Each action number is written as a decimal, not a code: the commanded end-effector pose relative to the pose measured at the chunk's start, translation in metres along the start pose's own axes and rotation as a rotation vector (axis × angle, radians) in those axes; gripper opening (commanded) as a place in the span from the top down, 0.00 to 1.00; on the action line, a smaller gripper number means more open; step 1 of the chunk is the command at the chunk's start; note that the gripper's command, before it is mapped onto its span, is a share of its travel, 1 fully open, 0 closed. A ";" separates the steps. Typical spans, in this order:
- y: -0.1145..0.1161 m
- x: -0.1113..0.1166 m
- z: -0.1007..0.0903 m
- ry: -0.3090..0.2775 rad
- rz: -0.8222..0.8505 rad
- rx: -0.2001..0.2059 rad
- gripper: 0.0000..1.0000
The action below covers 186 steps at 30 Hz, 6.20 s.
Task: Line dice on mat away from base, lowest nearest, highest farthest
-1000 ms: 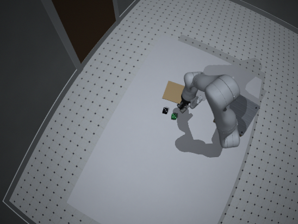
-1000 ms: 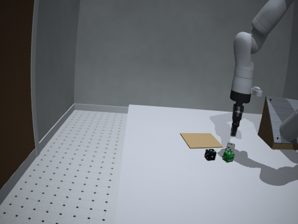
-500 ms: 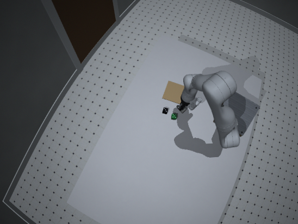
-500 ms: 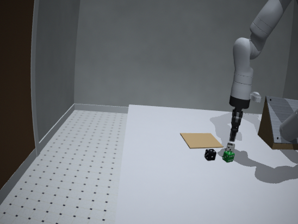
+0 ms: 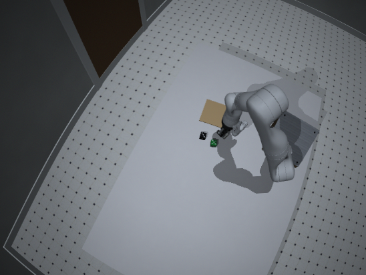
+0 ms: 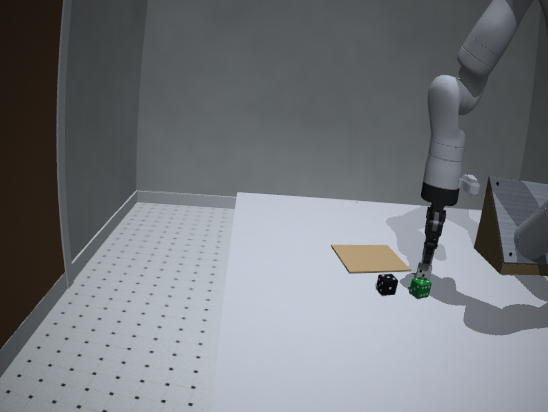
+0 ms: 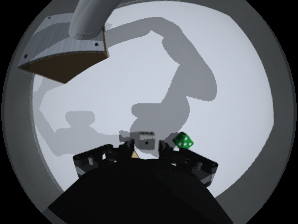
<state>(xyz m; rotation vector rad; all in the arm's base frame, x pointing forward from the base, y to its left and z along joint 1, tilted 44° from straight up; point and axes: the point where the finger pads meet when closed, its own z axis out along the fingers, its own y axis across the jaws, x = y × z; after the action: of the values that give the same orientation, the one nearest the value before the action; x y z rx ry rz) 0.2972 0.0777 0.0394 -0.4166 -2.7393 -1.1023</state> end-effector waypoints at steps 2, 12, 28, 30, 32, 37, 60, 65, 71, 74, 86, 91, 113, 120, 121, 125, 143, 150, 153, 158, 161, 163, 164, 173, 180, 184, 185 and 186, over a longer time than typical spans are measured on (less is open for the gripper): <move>0.000 0.000 0.001 0.001 0.001 -0.001 0.54; 0.000 0.000 0.001 0.001 0.001 -0.001 0.54; 0.000 0.000 0.001 0.001 0.001 -0.001 0.54; 0.000 0.000 0.001 0.001 0.001 -0.001 0.54; 0.000 0.000 0.001 0.001 0.001 -0.001 0.54; 0.000 0.000 0.001 0.001 0.001 -0.001 0.54; 0.000 0.000 0.024 0.001 0.001 -0.001 0.54; 0.000 0.000 0.033 0.001 0.001 -0.001 0.54; 0.000 0.000 0.037 0.001 0.001 -0.001 0.54; 0.000 0.000 0.038 0.001 0.001 -0.001 0.54; 0.000 0.000 0.038 0.001 0.001 -0.001 0.54; 0.000 0.000 0.038 0.001 0.001 -0.001 0.54; 0.000 0.000 0.038 0.001 0.001 -0.001 0.74; 0.000 0.000 0.038 0.001 0.001 -0.001 0.74; 0.000 0.000 0.038 0.001 0.001 -0.001 0.74; 0.000 0.000 0.038 0.001 0.001 -0.001 0.74; 0.000 0.000 0.038 0.001 0.001 -0.001 0.74; 0.000 0.000 0.033 0.001 0.001 -0.001 0.74; 0.000 0.000 0.027 0.001 0.001 -0.001 0.74; 0.000 0.000 0.009 0.001 0.001 -0.001 0.74; 0.000 0.000 0.005 0.001 0.001 -0.001 0.74; 0.000 0.000 -0.005 0.001 0.001 -0.001 0.74; 0.000 0.000 -0.009 0.001 0.001 -0.001 0.74; 0.000 0.000 -0.048 0.001 0.001 -0.001 0.74; 0.000 0.000 -0.060 0.001 0.001 -0.001 0.74; 0.000 0.000 -0.062 0.001 0.001 -0.001 0.74; 0.000 0.000 -0.062 0.001 0.001 -0.001 0.74; 0.000 0.000 -0.062 0.001 0.001 -0.001 0.74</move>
<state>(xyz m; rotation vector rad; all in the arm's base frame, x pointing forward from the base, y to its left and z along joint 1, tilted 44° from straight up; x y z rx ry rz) 0.2986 0.0359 0.0834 -0.4131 -2.7320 -1.1056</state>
